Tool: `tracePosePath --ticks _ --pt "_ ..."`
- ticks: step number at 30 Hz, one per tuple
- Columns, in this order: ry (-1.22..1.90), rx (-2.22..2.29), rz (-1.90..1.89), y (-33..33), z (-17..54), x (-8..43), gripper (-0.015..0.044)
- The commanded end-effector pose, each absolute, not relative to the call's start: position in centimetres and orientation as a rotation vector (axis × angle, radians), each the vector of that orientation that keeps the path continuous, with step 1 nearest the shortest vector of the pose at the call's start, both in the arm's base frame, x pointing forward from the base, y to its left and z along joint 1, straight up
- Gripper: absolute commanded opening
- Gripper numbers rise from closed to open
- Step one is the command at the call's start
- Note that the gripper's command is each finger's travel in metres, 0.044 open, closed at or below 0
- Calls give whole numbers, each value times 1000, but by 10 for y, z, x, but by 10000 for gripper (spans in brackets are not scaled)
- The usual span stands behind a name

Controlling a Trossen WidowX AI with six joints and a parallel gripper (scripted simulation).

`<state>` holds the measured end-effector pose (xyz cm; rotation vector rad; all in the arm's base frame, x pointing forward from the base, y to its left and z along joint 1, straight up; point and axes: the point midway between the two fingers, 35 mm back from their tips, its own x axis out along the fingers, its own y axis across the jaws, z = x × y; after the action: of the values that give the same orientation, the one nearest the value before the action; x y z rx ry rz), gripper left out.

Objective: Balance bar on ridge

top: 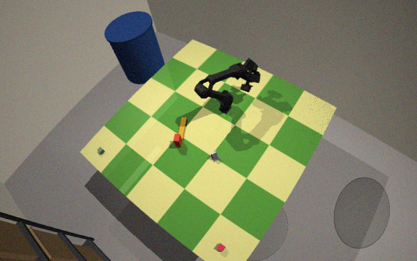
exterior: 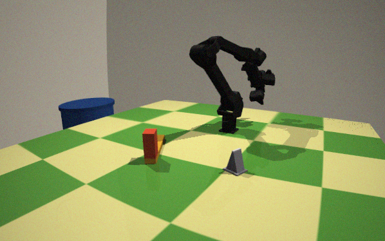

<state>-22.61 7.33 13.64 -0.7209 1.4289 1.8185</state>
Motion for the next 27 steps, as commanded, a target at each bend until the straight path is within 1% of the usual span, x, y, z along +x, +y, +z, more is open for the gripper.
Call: tracePosePath --ticks 1,3,4,27 --pt "1430 -719 1816 74 137 -226 374" --pt "1436 -702 1792 79 137 -225 321" --pt "1441 -690 1774 82 138 -224 315" --pt "1524 -405 1370 159 151 -191 315"
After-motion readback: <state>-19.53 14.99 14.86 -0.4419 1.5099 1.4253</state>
